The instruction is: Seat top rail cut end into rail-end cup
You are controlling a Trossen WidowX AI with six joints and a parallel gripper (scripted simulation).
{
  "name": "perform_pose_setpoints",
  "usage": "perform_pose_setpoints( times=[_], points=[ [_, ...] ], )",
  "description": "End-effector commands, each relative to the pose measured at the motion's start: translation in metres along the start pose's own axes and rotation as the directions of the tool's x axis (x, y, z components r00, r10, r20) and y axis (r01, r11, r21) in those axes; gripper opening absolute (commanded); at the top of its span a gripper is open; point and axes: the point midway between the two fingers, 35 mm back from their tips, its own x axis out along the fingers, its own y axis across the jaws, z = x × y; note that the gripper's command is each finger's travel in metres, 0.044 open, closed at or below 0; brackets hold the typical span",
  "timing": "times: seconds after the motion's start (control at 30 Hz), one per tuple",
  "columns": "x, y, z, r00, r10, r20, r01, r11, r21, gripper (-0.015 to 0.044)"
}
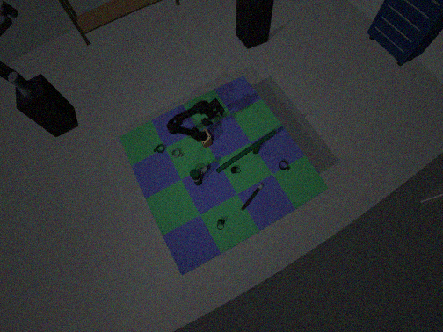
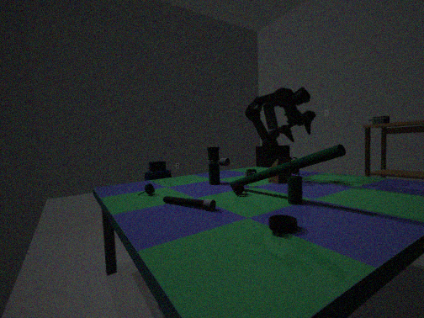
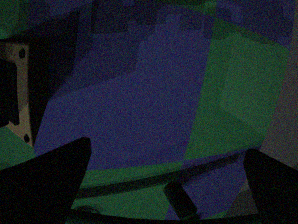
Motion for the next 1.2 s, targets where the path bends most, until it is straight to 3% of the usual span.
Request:
perform_pose_setpoints(
  times=[0.0,0.17,0.37,0.53,0.73,0.97,1.17],
  points=[
    [-0.008,-0.007,-0.074,0.99,-0.023,-0.138,0.107,0.756,0.646,0.044],
    [-0.013,-0.001,-0.113,0.976,-0.005,-0.217,0.196,0.446,0.873,0.044],
    [-0.017,0.015,-0.158,0.957,0.043,-0.286,0.286,0.021,0.958,0.044],
    [-0.021,0.034,-0.195,0.932,0.102,-0.348,0.361,-0.359,0.861,0.044],
    [-0.028,0.061,-0.235,0.889,0.191,-0.416,0.413,-0.727,0.548,0.044],
    [-0.035,0.097,-0.272,0.832,0.305,-0.463,0.381,-0.921,0.077,0.044],
    [-0.035,0.098,-0.273,0.831,0.309,-0.463,0.379,-0.923,0.065,0.044]
  ],
)
